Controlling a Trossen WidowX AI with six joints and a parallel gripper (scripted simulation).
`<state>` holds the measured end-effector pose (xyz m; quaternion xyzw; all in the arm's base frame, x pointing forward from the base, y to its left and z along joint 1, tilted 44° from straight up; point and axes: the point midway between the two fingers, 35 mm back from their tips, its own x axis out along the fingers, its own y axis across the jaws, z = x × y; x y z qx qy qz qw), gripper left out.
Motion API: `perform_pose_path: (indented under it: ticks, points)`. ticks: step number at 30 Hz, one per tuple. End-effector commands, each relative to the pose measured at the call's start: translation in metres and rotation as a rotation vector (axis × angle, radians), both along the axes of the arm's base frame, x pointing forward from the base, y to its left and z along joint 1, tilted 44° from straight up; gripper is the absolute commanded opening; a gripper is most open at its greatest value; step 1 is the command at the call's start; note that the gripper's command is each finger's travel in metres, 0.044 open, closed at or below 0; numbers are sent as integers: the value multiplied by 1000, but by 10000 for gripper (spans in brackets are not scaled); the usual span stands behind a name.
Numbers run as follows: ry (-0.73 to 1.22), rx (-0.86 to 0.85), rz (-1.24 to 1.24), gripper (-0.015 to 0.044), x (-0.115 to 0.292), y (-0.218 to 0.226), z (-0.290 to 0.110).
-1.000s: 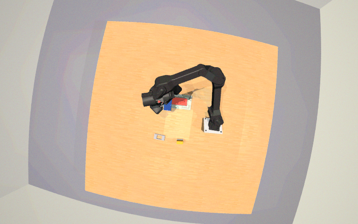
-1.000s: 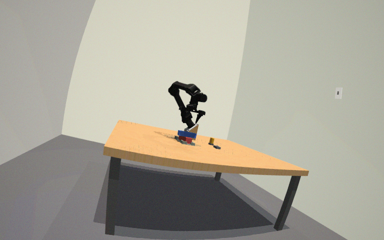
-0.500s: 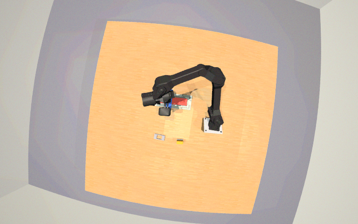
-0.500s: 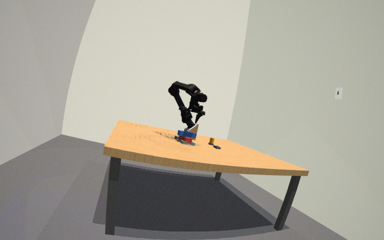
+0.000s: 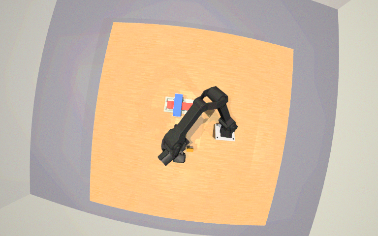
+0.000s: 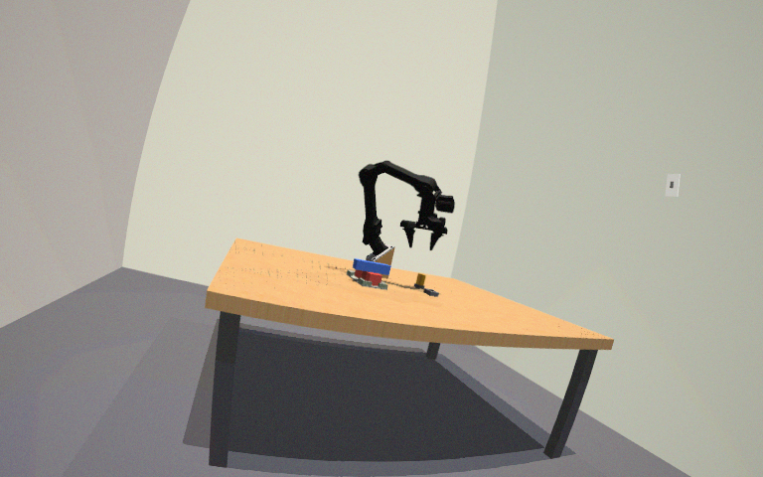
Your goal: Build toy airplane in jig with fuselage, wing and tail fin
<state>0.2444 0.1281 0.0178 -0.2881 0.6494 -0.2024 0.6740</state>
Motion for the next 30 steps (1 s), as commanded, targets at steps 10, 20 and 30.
perform_pose_path:
  ticks: [10,20,30]
  points:
    - [3,-46,-14,440,-57,17,-69]
    - [2,-49,-14,440,-55,-16,-102]
    - [2,-49,-14,440,-54,-23,-109]
